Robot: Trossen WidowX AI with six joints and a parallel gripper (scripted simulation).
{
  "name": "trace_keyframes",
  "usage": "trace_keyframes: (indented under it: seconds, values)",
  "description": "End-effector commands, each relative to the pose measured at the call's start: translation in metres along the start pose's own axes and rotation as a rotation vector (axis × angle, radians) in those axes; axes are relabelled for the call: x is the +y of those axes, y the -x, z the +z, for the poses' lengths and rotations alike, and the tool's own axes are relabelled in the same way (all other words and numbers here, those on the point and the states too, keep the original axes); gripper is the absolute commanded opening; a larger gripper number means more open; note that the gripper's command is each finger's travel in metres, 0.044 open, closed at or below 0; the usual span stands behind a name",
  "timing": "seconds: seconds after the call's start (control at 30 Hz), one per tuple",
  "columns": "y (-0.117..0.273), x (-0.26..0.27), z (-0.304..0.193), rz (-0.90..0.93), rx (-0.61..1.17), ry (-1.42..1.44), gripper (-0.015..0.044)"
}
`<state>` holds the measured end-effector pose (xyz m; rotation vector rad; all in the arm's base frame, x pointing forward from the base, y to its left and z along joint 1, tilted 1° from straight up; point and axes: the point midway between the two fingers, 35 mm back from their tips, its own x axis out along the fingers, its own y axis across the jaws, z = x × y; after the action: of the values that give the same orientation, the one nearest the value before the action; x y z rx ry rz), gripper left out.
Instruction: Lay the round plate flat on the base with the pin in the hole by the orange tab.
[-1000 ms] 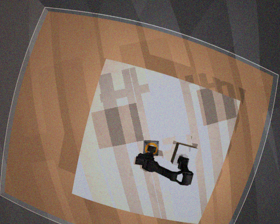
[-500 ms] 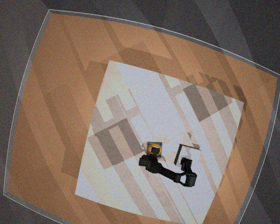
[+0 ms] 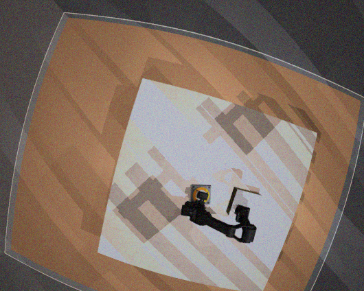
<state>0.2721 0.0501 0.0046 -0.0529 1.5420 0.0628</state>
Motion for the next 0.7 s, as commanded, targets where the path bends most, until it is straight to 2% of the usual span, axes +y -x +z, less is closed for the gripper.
trace_keyframes:
  seconds: [0.0, 0.67]
  values:
    - [-0.0028, -0.0004, -0.0066, -0.001, 0.019, -0.005, 0.0]
    - [-0.0044, 0.0, -0.0103, -0.001, 0.019, -0.005, 0.0]
